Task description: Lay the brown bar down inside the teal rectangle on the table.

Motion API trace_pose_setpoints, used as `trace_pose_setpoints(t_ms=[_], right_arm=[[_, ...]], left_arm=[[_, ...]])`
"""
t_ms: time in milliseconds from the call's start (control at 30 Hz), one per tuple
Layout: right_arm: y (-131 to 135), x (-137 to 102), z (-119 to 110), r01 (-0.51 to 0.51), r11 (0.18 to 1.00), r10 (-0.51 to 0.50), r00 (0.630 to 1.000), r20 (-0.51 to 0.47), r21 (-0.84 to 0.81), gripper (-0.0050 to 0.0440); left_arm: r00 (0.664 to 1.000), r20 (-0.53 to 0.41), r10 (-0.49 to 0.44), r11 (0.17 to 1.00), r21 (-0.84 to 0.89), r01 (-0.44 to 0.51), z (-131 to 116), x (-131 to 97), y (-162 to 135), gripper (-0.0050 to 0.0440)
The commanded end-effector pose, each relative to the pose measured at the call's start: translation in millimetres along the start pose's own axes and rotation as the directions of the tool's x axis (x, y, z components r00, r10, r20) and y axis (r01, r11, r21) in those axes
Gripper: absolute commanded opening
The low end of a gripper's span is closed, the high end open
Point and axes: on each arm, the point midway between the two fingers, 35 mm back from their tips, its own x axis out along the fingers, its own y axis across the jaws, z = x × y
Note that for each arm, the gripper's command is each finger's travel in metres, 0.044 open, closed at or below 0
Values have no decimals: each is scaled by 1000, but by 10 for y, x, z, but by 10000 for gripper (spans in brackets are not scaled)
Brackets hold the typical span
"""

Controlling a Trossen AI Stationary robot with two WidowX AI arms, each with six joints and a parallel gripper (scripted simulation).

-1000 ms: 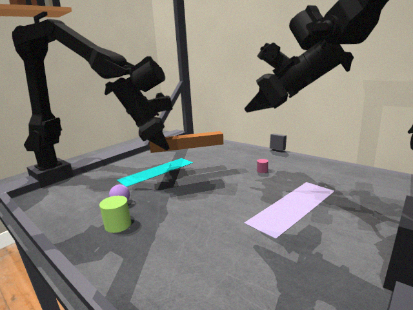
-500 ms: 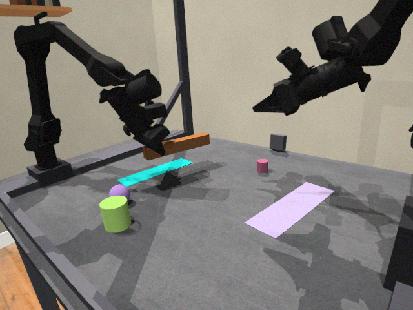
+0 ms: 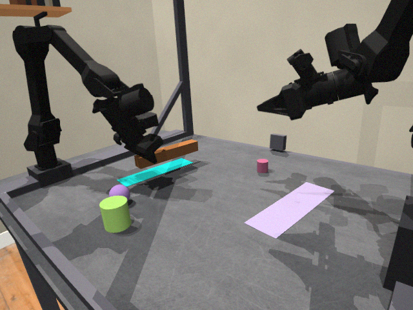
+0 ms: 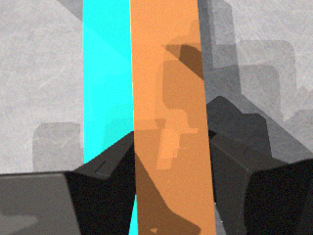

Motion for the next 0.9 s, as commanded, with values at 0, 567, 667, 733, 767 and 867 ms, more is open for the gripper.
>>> trace_pose_setpoints(t_ms=[0,567,667,733,767,867], right_arm=[[19,-56,20,25,999,-24,999,31,-22,116],[283,147,-351,23,1000,-22,999,30,-21,116],[302,162,-378,23,1000,-22,999,29,-21,116],[312,204,-409,14,1000,-14,1000,24,-15,116],[321,232,-428,7,1000,-7,1000,20,-11,116],[324,244,-434,6,1000,-5,1000,19,-11,116]], left_arm=[[1000,24,-2,1000,-11,2,51,-11,-14,208],[999,32,-6,999,-32,7,112,-10,-29,208],[999,32,-6,999,-32,7,112,-10,-29,208],[999,32,-6,999,-32,7,112,-10,-29,208],[999,32,-6,999,-32,7,112,-10,-29,208],[999,32,-6,999,-32,7,112,-10,-29,208]])
